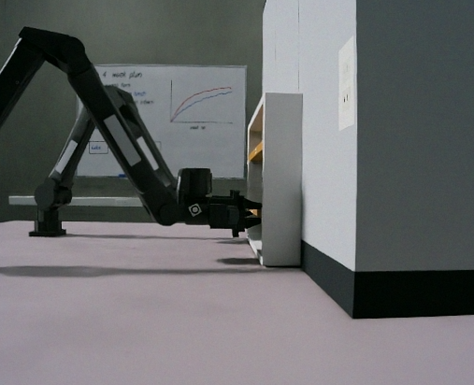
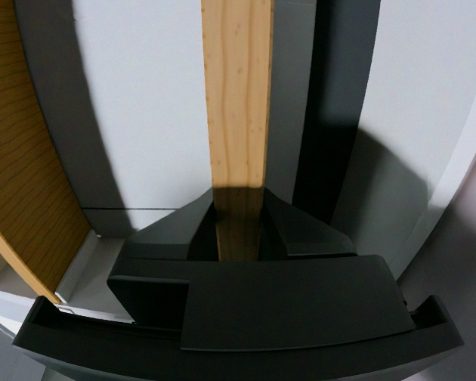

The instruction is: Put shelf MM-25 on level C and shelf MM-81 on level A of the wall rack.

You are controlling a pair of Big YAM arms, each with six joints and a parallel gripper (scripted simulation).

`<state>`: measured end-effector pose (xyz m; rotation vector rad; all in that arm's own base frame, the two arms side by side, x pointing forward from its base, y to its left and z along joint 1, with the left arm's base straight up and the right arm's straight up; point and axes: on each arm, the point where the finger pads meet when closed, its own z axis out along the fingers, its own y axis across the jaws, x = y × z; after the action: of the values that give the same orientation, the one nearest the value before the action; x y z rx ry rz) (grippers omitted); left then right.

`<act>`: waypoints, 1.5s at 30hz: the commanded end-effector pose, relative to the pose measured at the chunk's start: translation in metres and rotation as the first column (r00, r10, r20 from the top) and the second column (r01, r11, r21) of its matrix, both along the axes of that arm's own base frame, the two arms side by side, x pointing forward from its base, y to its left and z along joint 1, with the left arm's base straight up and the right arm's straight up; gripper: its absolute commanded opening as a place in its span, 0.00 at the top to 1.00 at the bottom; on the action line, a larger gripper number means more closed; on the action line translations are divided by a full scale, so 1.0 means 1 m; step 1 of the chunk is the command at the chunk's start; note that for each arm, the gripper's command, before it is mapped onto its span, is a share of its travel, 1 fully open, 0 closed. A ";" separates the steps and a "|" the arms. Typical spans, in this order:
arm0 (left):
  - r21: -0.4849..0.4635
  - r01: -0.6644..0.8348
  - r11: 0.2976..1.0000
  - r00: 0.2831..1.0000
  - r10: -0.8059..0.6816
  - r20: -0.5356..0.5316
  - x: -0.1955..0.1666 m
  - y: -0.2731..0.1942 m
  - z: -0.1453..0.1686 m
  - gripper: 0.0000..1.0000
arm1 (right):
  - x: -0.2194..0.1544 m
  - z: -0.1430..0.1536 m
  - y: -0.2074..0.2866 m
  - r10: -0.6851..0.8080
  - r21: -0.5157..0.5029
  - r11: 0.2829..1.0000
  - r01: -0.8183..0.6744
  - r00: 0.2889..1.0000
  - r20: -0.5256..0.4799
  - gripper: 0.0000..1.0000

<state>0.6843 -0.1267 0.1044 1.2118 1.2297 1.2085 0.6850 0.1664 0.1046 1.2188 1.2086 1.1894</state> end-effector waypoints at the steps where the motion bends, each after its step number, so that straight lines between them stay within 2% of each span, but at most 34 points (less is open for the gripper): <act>1: -0.016 0.004 1.000 0.997 -0.003 0.082 0.028 -0.003 0.037 0.88 | 0.025 0.032 0.002 -0.003 0.016 1.000 0.002 0.998 0.065 0.88; 9: -0.011 0.003 1.000 0.999 -0.003 0.041 0.009 -0.003 0.021 0.88 | 0.008 0.016 0.003 0.002 0.009 1.000 -0.002 0.999 0.032 0.88; 13: -0.011 0.004 1.000 0.999 -0.004 0.041 0.007 -0.003 0.020 0.42 | 0.006 0.016 0.003 0.003 0.009 1.000 -0.003 0.999 0.033 0.43; 15: -0.011 0.015 1.000 0.998 -0.015 0.054 -0.006 -0.011 0.027 0.19 | -0.007 0.023 0.010 0.014 0.006 1.000 -0.014 0.999 0.045 0.20; 16: -0.007 0.017 1.000 0.998 -0.017 0.059 -0.009 -0.011 0.029 0.16 | -0.010 0.025 0.010 0.016 0.005 1.000 -0.016 0.999 0.050 0.16; 33: -0.005 0.016 1.000 0.998 -0.016 0.056 -0.053 -0.010 0.030 0.16 | -0.054 0.026 0.009 0.015 0.006 1.000 -0.015 0.999 0.048 0.16; 37: -0.019 0.019 1.000 0.999 -0.018 0.042 -0.052 -0.007 0.027 0.16 | -0.057 0.024 0.009 0.012 0.019 1.000 -0.013 0.999 0.046 0.16; 42: -0.030 0.112 0.993 0.993 -0.111 0.030 -0.049 -0.010 0.028 0.16 | -0.060 0.022 0.005 0.006 0.025 1.000 -0.007 0.999 0.043 0.16; 45: -0.032 0.184 0.982 0.983 -0.183 0.023 -0.050 -0.019 0.028 0.16 | -0.050 0.017 0.005 0.001 0.018 1.000 -0.002 0.999 0.041 0.16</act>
<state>0.6313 -0.1450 0.1043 1.2724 1.1544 1.1168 0.6265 0.1687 0.0974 1.2235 1.2288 1.1786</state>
